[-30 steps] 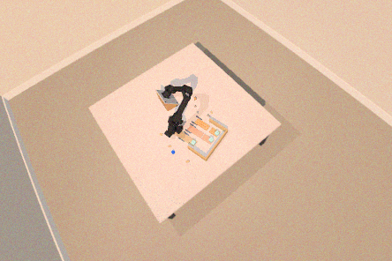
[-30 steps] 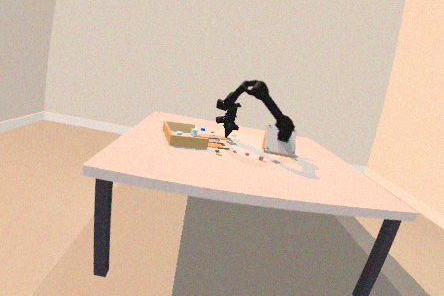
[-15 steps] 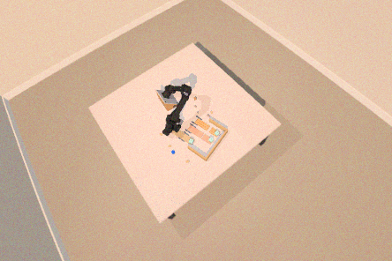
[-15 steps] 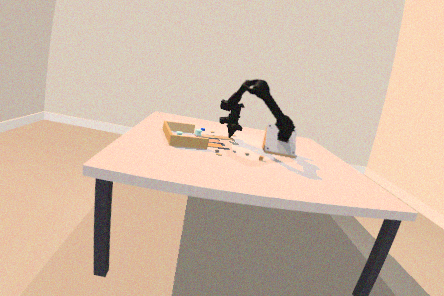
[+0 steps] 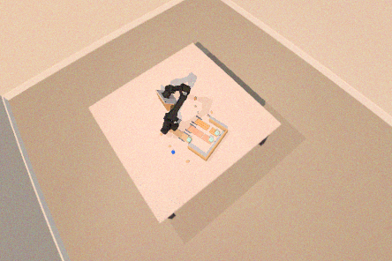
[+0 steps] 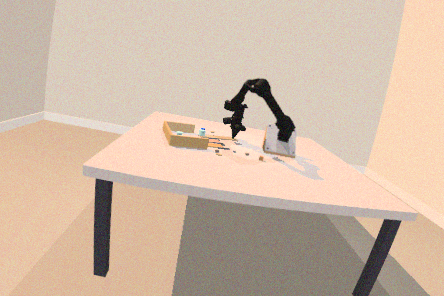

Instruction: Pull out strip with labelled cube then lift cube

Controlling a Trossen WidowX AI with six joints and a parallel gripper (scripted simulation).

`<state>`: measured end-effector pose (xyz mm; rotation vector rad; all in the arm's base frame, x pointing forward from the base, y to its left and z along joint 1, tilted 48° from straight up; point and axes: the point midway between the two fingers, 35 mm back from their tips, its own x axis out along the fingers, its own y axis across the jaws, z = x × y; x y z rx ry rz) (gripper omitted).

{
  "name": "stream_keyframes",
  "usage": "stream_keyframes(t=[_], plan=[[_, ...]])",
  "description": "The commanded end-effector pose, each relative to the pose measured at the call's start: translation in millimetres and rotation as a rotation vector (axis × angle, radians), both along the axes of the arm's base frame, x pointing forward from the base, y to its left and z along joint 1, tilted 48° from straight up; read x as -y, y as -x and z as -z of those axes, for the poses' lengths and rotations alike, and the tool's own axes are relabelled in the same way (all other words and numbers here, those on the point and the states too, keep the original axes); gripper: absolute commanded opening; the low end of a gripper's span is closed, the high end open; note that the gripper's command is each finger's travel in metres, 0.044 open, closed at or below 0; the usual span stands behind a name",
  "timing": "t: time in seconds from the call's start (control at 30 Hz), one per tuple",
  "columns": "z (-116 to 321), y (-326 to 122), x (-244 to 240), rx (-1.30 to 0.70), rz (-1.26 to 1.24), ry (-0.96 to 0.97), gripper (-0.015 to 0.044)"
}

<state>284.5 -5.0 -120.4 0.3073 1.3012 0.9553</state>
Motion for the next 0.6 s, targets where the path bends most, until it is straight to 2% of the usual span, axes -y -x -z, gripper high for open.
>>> stream_keyframes(t=[0.0, 0.57], plan=[[5.5, 15.0, -3.1, -0.025, -0.021, 0.001, 0.0000], [6.5, 18.2, -1.9, -0.026, -0.021, 0.001, 0.0000]])
